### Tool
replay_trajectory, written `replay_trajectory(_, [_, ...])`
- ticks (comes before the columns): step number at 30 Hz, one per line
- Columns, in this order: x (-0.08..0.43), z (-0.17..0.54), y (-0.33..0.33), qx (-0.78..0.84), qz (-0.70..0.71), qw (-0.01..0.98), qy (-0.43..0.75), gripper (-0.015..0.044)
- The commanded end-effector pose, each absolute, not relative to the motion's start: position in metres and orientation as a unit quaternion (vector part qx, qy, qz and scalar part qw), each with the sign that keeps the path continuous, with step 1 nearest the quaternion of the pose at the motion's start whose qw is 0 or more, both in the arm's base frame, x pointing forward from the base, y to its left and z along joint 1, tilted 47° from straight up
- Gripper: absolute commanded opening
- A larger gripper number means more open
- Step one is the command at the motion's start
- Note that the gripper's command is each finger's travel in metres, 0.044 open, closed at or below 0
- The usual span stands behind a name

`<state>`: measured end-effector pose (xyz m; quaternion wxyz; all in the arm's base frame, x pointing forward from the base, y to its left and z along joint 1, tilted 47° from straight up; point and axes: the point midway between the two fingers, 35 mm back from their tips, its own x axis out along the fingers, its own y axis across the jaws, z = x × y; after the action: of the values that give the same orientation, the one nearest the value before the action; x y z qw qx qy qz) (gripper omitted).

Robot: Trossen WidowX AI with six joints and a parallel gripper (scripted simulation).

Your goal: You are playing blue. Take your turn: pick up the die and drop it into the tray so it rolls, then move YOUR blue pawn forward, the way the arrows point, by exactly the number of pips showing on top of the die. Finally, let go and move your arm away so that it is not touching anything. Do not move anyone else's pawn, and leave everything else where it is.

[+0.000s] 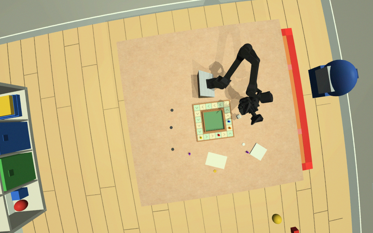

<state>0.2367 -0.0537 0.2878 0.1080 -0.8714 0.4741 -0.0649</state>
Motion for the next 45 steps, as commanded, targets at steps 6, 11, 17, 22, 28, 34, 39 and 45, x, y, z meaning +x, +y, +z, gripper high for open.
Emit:
replay_trajectory(6, [0.294,0.273,-0.033,-0.910,-0.032,0.223,0.349,0.0275])
replay_trajectory(11, [0.329,0.227,-0.009,-0.864,0.100,0.412,0.272,0.0275])
replay_trajectory(17, [0.321,0.172,0.023,-0.630,0.287,0.651,0.311,0.0275])
replay_trajectory(22, [0.291,0.159,0.054,-0.289,0.382,0.768,0.424,0.0275])
replay_trajectory(28, [0.268,0.190,0.082,0.132,0.378,0.735,0.547,0.0275])
replay_trajectory(34, [0.265,0.193,0.083,0.166,0.374,0.724,0.555,0.0275])
replay_trajectory(39, [0.265,0.193,0.083,0.166,0.374,0.724,0.555,0.0275])
replay_trajectory(45, [0.264,0.193,0.083,0.166,0.374,0.724,0.555,0.0275])
